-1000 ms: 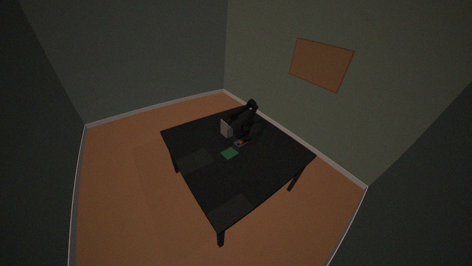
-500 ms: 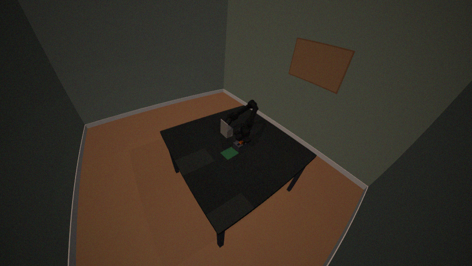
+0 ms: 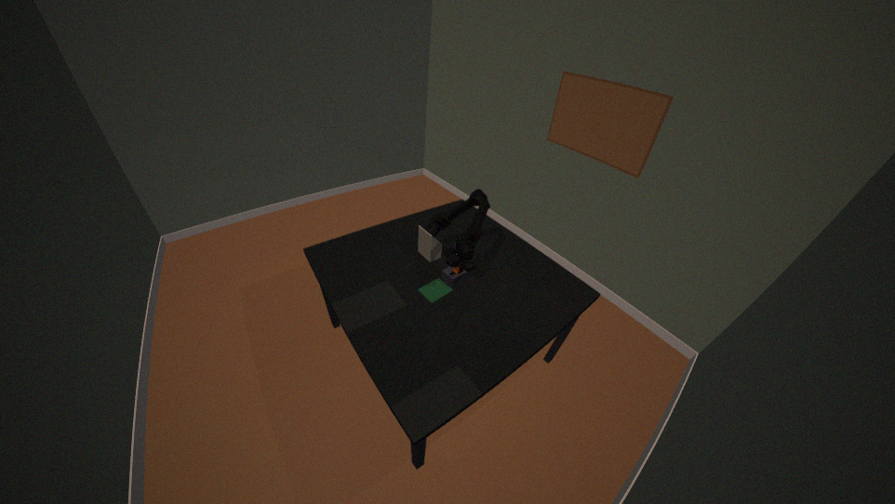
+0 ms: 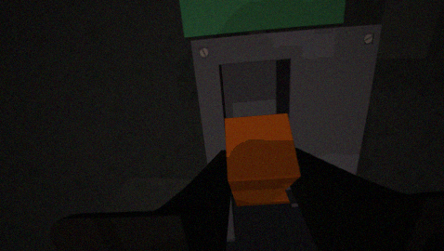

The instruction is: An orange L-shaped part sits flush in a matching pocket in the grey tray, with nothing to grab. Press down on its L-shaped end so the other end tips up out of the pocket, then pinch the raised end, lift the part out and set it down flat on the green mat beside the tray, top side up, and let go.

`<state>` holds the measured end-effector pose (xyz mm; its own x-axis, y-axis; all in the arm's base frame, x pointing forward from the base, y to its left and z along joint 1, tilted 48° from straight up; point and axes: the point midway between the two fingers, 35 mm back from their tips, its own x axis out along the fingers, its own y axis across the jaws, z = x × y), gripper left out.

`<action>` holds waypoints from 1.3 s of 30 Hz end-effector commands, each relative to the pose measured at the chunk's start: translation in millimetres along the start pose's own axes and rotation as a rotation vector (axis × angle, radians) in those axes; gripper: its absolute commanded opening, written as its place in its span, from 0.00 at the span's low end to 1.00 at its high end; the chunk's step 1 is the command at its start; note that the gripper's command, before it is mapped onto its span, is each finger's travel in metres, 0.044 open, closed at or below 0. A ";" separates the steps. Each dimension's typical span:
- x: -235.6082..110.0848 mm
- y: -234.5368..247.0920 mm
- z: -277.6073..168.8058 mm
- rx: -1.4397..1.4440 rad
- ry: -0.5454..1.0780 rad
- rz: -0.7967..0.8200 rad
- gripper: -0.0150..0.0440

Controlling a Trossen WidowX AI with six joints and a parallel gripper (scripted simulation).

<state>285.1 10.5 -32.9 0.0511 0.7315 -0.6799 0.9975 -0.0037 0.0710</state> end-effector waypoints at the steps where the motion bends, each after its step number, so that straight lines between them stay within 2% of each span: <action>1: -0.1 0.1 -0.1 -0.002 0.000 0.000 0.44; 2: -0.1 0.1 -0.1 -0.002 0.000 0.000 0.43; 6: -0.1 0.1 -0.1 -0.002 0.000 0.000 0.25; 39: -42.3 -0.8 -0.4 0.003 0.003 -0.003 0.25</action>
<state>281.9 -18.4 -7.9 0.0488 0.7305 -0.6812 0.9978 -0.0054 0.0656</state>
